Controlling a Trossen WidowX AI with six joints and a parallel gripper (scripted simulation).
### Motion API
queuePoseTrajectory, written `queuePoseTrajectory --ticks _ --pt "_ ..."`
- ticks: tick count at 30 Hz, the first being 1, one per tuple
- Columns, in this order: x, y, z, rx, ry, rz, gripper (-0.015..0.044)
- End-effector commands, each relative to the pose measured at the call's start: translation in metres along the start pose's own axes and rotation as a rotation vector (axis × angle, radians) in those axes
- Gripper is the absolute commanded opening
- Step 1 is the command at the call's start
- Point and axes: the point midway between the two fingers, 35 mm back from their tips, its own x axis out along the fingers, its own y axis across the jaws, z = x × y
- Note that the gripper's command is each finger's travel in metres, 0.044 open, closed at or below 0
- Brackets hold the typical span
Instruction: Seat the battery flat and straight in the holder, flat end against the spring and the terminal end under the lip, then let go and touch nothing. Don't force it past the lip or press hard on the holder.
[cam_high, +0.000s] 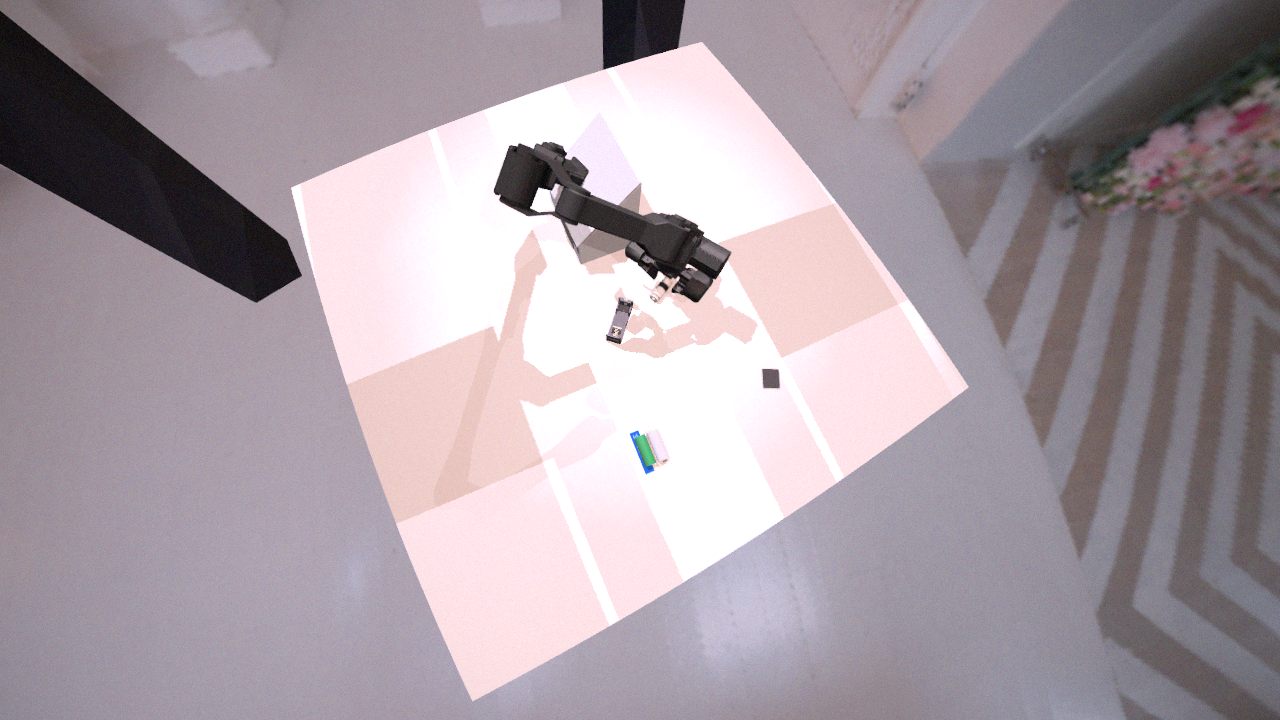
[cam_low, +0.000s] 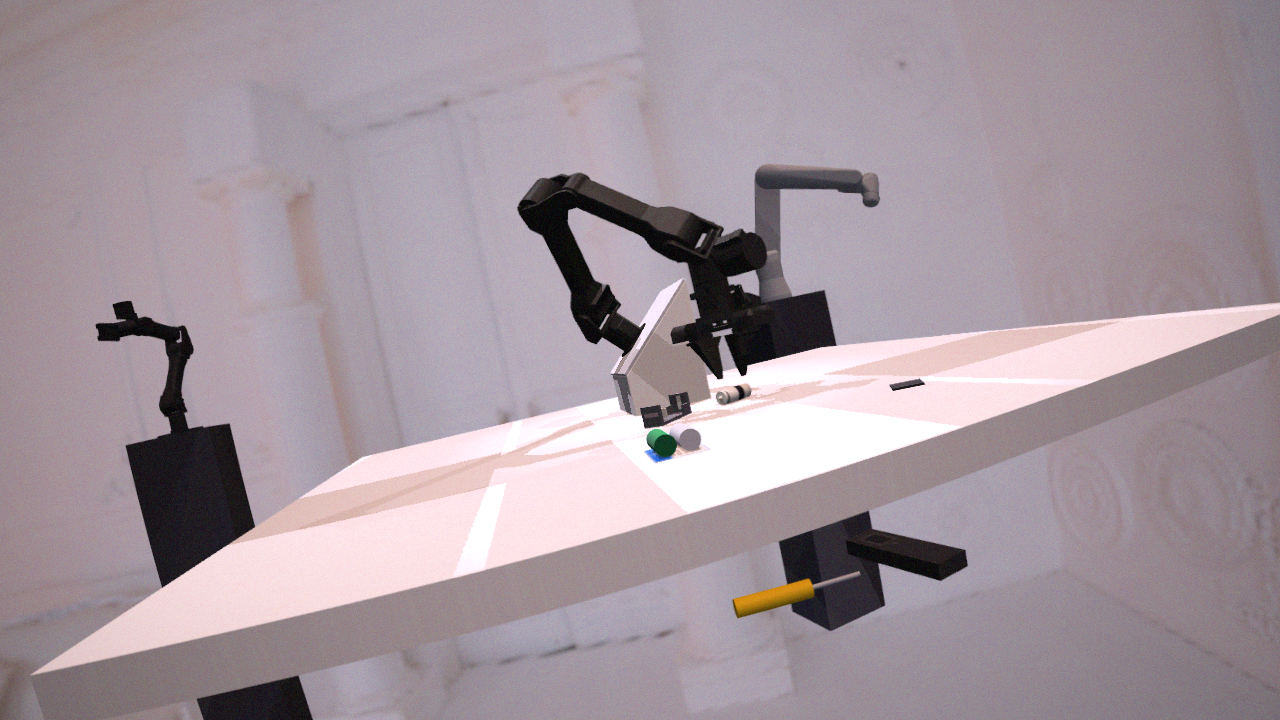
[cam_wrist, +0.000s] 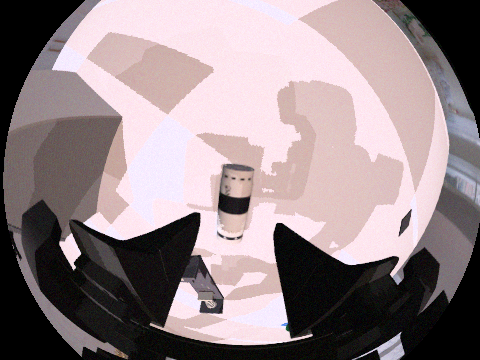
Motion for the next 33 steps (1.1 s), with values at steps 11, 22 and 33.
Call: queuePoseTrajectory --ticks 11,22,33 --pt "0.025 0.003 0.0 -0.009 0.005 0.008 0.0242" --pt "0.037 0.004 0.0 -0.01 0.007 0.009 0.0189" --pt "0.037 0.004 0.0 -0.01 0.007 0.009 0.008"
